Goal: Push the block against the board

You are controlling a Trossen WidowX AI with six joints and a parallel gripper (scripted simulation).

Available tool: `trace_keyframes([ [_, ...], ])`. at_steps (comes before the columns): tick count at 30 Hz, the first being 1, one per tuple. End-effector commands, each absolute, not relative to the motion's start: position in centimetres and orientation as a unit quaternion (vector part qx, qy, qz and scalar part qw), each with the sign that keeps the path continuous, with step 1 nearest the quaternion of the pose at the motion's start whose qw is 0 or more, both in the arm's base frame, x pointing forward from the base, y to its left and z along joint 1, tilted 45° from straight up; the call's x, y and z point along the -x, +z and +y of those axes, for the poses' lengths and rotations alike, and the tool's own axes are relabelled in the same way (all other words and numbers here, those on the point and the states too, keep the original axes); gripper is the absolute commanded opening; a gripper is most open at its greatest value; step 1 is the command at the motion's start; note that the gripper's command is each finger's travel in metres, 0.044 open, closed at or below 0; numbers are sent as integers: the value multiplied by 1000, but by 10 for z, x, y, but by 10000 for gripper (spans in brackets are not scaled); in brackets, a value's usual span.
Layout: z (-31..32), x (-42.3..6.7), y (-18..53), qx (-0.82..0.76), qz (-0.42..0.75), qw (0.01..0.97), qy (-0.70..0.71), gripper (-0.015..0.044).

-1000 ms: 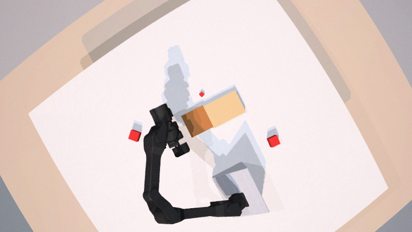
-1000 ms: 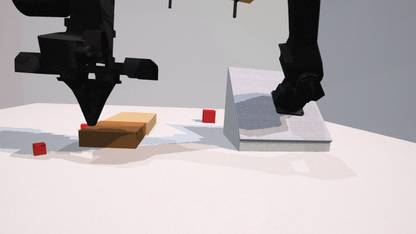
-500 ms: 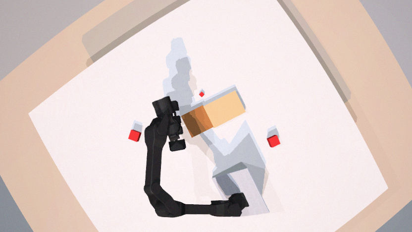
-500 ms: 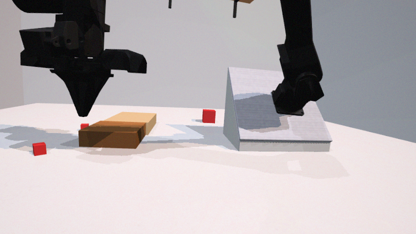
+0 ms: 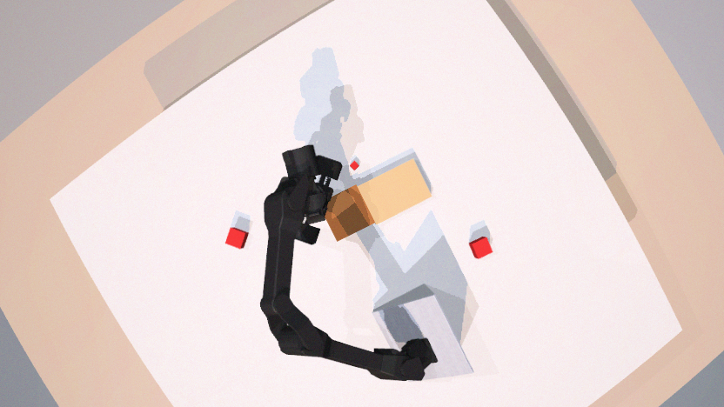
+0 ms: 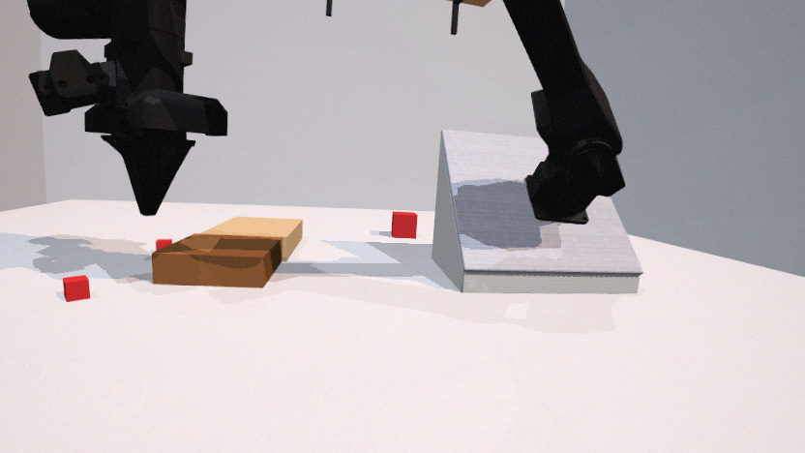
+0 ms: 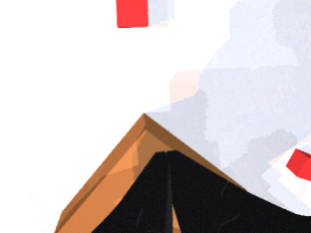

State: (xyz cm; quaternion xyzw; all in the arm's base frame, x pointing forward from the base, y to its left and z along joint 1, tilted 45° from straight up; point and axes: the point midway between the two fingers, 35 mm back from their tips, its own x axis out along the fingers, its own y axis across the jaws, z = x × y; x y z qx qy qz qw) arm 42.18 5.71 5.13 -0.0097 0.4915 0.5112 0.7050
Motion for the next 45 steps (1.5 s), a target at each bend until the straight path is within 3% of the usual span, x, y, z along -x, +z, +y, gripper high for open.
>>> trace_keyframes([
  [1,48,-429,39,-45,535,701,470,0],
  [13,24,-447,14,-181,617,677,357,0],
  [21,26,-447,11,-183,618,677,356,0],
  [26,63,-447,-25,-184,618,677,357,0],
  [45,60,-436,-27,-184,618,676,356,0],
])
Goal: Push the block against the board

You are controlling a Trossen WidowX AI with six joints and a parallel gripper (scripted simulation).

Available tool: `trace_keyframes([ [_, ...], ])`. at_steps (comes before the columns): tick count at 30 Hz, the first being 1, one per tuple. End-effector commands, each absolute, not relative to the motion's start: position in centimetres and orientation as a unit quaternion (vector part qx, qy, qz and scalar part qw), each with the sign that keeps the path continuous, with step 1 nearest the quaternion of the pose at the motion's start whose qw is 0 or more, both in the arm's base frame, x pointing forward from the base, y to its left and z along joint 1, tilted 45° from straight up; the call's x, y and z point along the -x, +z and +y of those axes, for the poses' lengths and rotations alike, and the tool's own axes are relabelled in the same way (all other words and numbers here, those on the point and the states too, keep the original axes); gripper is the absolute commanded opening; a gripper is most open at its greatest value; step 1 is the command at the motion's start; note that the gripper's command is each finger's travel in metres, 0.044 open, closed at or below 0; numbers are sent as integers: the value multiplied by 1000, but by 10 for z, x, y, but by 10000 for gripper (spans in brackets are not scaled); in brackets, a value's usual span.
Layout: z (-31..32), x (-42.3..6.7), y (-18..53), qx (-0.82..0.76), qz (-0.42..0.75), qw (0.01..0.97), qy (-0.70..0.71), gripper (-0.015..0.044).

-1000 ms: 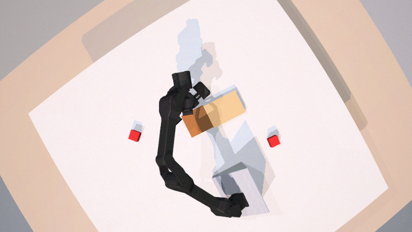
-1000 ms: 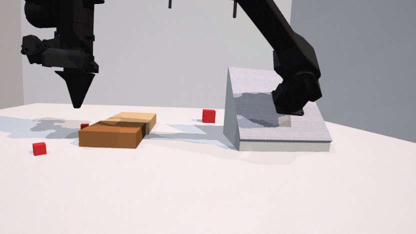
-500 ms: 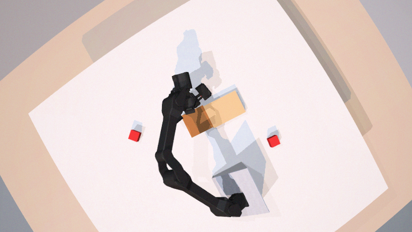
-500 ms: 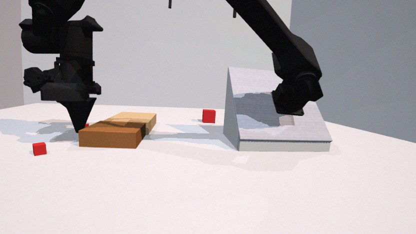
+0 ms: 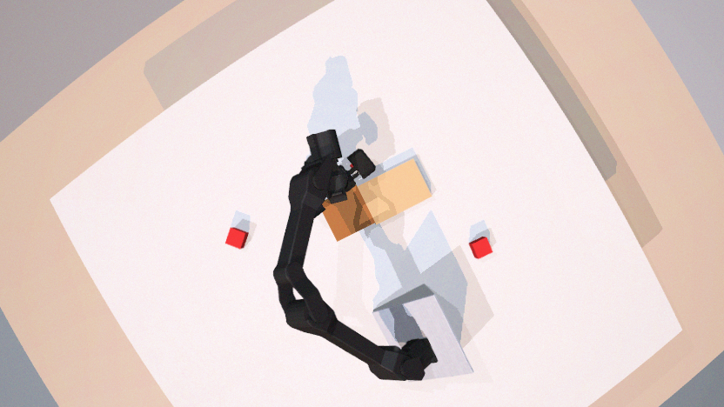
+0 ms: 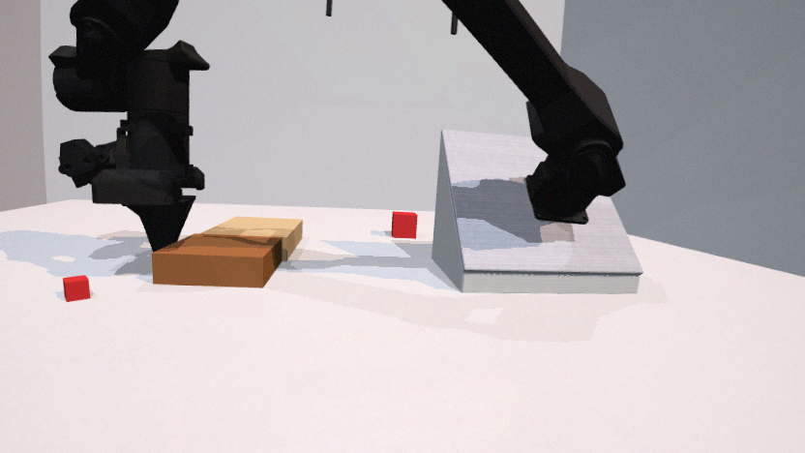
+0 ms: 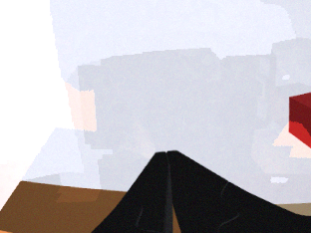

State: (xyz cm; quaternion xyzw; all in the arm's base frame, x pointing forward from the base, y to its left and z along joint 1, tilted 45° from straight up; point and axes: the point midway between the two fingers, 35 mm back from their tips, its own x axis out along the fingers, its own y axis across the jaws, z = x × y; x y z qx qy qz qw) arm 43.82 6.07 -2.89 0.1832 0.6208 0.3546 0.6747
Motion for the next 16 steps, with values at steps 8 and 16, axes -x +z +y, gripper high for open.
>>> trace_keyframes([
  [8,59,-428,-29,-184,618,676,356,0],
  [16,60,-434,-28,-184,618,676,356,0],
])
